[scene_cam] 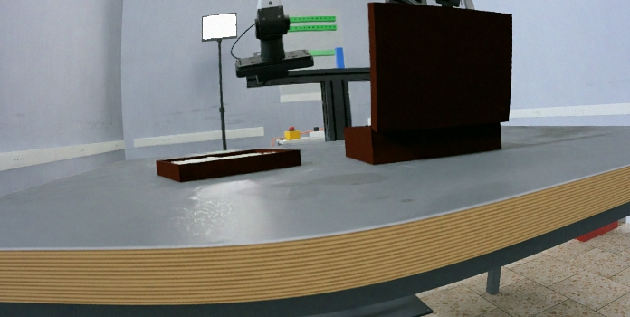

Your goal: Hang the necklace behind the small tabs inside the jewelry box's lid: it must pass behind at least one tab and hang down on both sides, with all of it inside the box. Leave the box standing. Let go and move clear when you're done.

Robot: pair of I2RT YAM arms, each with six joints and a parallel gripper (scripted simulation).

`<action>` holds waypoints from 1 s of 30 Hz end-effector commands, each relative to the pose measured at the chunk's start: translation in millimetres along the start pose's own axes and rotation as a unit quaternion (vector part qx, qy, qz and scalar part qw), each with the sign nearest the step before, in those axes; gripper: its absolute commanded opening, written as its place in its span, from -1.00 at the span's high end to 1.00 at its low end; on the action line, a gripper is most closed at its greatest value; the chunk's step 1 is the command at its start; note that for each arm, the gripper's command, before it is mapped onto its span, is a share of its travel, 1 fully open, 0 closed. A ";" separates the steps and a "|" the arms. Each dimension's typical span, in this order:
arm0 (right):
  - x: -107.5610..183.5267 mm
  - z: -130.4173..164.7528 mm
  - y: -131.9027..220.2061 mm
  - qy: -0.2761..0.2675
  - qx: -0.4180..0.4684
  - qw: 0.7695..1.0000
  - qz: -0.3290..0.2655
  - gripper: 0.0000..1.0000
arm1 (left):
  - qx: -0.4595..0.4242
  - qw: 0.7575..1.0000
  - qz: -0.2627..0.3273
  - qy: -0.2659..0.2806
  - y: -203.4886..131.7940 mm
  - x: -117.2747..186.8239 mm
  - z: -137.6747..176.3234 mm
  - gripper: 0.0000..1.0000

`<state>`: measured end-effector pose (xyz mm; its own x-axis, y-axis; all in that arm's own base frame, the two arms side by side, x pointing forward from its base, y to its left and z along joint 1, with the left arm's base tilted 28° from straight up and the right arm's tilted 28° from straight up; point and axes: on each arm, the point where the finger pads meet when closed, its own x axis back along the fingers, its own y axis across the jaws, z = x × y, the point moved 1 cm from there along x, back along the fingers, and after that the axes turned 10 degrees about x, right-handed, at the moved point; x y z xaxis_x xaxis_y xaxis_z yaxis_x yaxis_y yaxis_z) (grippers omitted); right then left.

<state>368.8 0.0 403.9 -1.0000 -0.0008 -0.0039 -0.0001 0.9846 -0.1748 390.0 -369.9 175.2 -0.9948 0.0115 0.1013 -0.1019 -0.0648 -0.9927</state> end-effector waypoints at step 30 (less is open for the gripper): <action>8.3 -20.8 0.6 -0.027 -0.002 1.000 0.001 -1.00 | 0.027 0.999 0.020 0.014 -15.9 -22.2 10.4 0.94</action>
<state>368.8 0.0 403.9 -1.0000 -0.0008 -0.0039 -0.0001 0.9846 -0.1748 412.9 -368.1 166.9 -0.9949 0.0077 0.1003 -0.1006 -0.0677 -0.9926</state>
